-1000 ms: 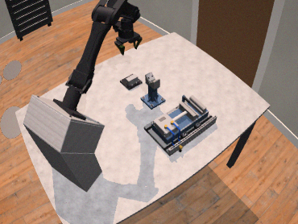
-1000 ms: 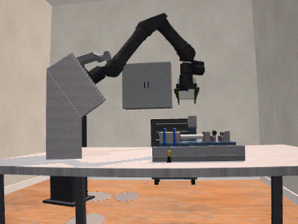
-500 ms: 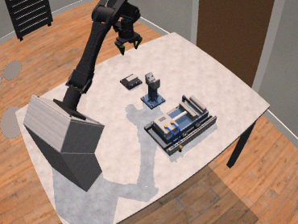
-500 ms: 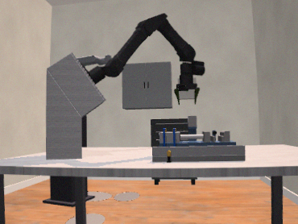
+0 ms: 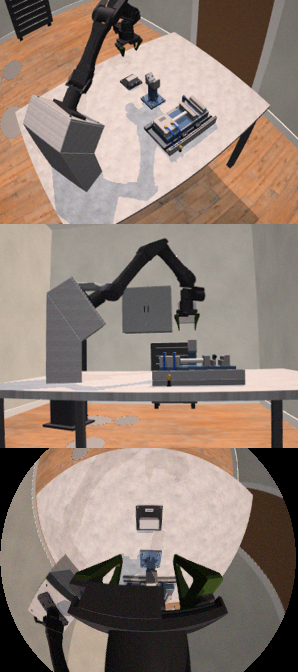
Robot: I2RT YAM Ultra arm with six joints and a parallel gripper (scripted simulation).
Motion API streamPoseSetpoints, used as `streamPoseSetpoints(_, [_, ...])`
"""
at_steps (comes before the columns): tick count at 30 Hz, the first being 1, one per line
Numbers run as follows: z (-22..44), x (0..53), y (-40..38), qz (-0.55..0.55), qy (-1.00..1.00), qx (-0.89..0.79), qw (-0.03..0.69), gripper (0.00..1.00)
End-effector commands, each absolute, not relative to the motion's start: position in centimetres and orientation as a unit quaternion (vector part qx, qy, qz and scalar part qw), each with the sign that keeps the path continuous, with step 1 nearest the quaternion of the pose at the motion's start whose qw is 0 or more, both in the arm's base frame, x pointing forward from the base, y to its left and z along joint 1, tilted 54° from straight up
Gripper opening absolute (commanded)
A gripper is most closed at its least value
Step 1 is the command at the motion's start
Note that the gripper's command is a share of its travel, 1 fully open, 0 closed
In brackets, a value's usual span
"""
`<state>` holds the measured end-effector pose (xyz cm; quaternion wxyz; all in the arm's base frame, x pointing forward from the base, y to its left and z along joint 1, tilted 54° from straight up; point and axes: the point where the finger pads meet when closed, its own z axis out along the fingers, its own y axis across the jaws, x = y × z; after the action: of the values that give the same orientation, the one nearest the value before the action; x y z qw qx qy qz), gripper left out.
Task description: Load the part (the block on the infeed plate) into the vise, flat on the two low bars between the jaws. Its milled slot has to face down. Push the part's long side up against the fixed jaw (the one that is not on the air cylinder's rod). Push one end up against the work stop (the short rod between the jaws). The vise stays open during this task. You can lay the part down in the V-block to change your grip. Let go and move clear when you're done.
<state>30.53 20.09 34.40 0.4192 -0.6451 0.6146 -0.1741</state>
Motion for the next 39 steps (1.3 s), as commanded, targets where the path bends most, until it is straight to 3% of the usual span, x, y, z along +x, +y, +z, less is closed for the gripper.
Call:
streamPoseSetpoints(1, [34.5, 31.0, 20.2, -0.172, 0.612, -0.644, 0.426, 0.81])
streamPoseSetpoints(5, [36.2, 30.7, 20.5, -0.172, 0.603, -0.637, 0.448, 0.81])
streamPoseSetpoints(9, [33.2, 31.7, 20.6, -0.171, 0.614, -0.647, 0.418, 0.81])
streamPoseSetpoints(21, [32.0, 33.2, 21.2, -0.171, 0.614, -0.648, 0.418, 0.81])
streamPoseSetpoints(22, [35.1, 32.7, 21.2, -0.175, 0.602, -0.634, 0.453, 0.81])
streamPoseSetpoints(25, [31.5, 33.9, 21.5, -0.171, 0.614, -0.647, 0.418, 0.81])
streamPoseSetpoints(39, [31.3, 35.7, 22.6, -0.172, 0.606, -0.642, 0.437, 0.81])
